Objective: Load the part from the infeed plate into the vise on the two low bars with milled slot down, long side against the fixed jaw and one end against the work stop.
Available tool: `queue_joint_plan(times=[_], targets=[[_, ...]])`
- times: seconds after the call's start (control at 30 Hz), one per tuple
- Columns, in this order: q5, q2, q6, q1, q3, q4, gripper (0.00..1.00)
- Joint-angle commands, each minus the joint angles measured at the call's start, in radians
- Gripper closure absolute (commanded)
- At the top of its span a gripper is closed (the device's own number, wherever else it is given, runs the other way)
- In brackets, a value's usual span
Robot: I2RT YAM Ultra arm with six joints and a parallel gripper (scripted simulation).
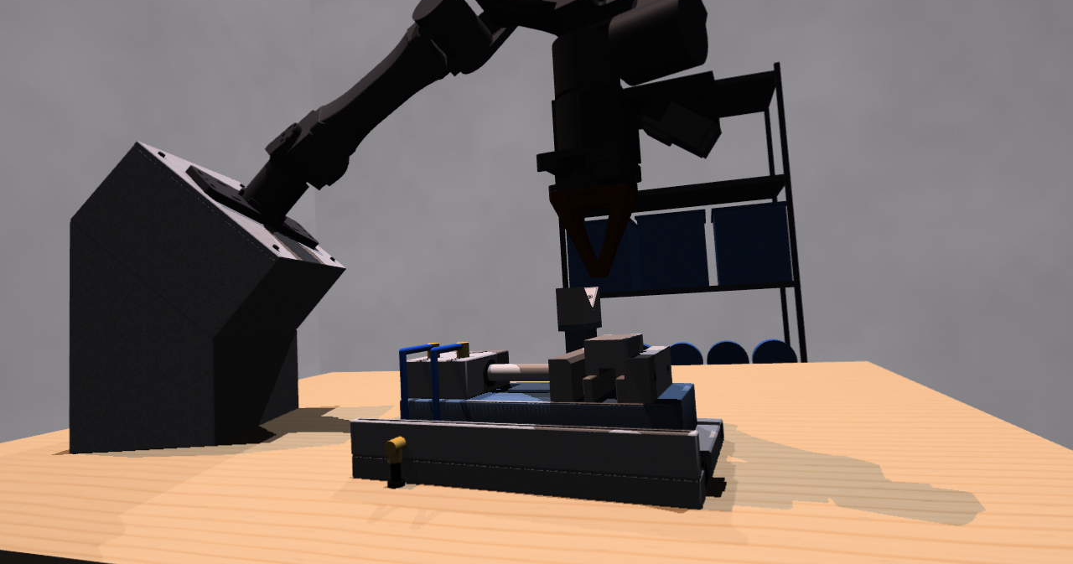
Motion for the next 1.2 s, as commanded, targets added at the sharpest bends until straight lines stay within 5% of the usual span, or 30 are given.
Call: queue_joint_plan(times=[0.0, 1.17], targets=[[0.005, -0.009, 0.006, -0.025, 0.025, 0.007, 1.0], [0.029, 0.027, 0.047, 0.016, -0.021, 0.12, 1.0]])
